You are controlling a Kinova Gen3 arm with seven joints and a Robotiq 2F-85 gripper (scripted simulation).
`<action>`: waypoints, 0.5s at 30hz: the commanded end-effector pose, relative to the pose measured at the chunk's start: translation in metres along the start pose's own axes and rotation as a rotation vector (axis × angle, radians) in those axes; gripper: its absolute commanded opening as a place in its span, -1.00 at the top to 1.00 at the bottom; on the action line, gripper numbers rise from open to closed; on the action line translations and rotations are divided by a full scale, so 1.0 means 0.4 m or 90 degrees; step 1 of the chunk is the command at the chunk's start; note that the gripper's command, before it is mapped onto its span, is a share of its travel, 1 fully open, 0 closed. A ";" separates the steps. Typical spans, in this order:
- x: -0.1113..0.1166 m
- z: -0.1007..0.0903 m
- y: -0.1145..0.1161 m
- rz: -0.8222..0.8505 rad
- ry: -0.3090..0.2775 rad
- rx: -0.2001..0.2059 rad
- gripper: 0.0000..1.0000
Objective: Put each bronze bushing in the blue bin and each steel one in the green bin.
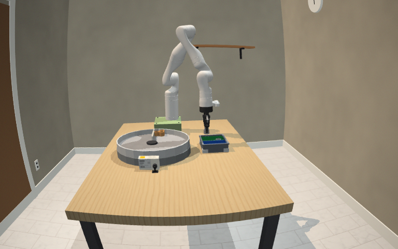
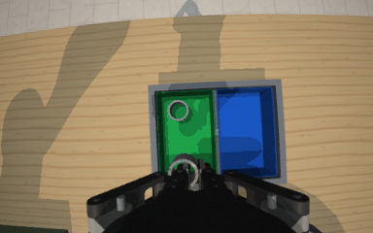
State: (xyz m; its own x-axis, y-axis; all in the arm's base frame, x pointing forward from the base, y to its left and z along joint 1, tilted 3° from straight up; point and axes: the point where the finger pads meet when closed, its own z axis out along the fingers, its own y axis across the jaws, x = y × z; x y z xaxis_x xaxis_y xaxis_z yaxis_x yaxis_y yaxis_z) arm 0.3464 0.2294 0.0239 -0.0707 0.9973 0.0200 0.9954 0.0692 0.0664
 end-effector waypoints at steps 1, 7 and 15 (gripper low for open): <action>-0.002 0.038 -0.018 -0.004 -0.006 0.012 1.00; -0.002 0.038 -0.018 -0.004 -0.006 0.012 1.00; -0.001 0.046 -0.018 -0.004 -0.006 0.012 1.00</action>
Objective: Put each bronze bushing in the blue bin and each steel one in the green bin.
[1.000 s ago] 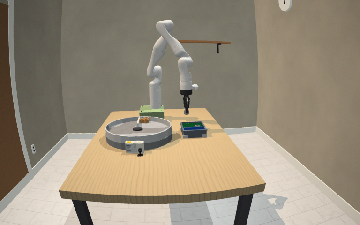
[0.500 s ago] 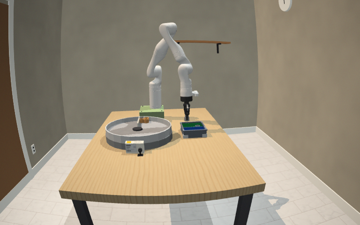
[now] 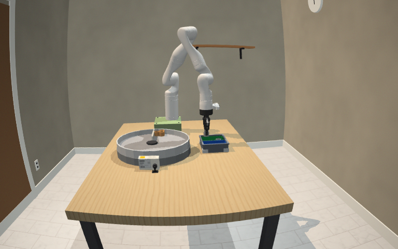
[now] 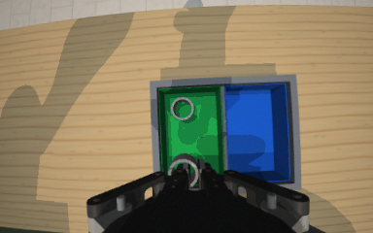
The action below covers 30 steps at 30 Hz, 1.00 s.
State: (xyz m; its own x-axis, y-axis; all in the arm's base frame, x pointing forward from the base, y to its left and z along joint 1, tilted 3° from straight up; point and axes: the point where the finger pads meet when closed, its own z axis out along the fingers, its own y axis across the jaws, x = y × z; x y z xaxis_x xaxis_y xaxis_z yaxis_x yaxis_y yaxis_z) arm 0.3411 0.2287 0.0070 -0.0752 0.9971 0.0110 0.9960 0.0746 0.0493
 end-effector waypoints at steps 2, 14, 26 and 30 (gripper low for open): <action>0.001 0.011 -0.002 -0.001 -0.001 0.001 1.00; 0.002 0.027 -0.004 -0.001 -0.001 0.001 1.00; 0.002 0.032 -0.003 -0.001 -0.001 0.001 1.00; 0.002 0.041 -0.003 -0.001 -0.001 0.001 1.00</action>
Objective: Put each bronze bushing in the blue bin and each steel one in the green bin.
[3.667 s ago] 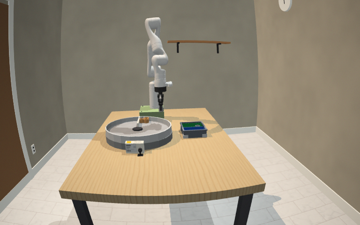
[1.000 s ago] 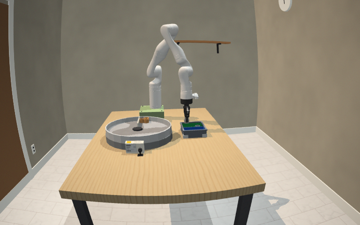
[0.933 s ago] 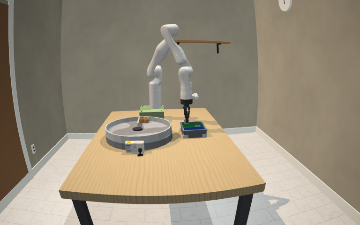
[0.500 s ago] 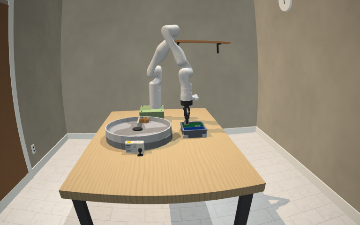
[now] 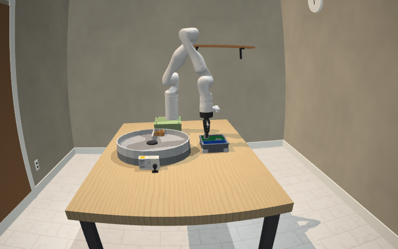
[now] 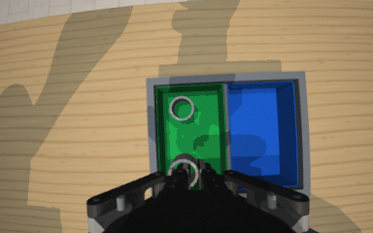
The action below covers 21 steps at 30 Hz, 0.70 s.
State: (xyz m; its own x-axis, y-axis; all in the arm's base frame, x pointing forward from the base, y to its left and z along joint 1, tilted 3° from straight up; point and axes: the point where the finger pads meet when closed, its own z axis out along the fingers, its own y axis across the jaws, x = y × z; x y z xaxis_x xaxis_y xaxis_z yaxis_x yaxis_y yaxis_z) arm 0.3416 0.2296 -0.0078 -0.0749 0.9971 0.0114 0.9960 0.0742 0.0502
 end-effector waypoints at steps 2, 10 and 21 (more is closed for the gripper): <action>0.001 0.005 -0.003 -0.001 -0.001 0.002 1.00; 0.000 0.020 -0.003 -0.001 -0.001 0.002 1.00; 0.000 0.034 -0.003 -0.001 -0.001 0.002 1.00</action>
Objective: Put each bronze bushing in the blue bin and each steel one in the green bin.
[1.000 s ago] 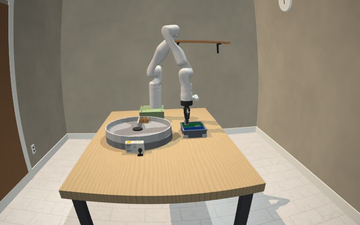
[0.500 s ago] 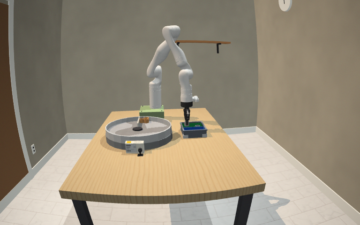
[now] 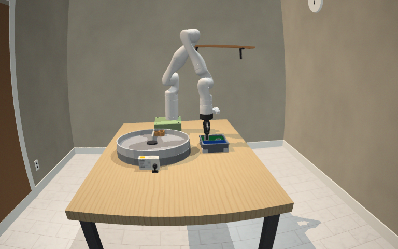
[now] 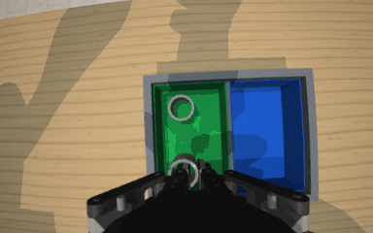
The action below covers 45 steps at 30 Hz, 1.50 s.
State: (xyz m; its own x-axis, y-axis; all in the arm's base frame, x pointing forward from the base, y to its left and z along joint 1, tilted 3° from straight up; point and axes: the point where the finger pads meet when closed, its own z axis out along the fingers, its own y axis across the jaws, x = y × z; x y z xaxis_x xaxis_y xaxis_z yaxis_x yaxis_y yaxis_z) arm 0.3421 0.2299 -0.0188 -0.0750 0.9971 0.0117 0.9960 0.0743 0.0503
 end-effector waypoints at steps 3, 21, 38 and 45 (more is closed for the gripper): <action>0.000 0.007 -0.003 -0.001 -0.001 0.002 1.00; 0.000 0.028 -0.003 -0.001 -0.001 0.002 1.00; 0.000 0.052 -0.003 -0.001 -0.001 0.002 1.00; 0.000 0.052 -0.003 -0.001 -0.001 0.002 1.00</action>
State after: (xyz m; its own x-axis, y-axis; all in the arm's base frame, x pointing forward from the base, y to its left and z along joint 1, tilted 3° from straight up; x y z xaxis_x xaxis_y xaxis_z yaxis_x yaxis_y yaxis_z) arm 0.3415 0.2298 -0.0401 -0.0764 0.9970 0.0092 0.9960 0.0759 0.0463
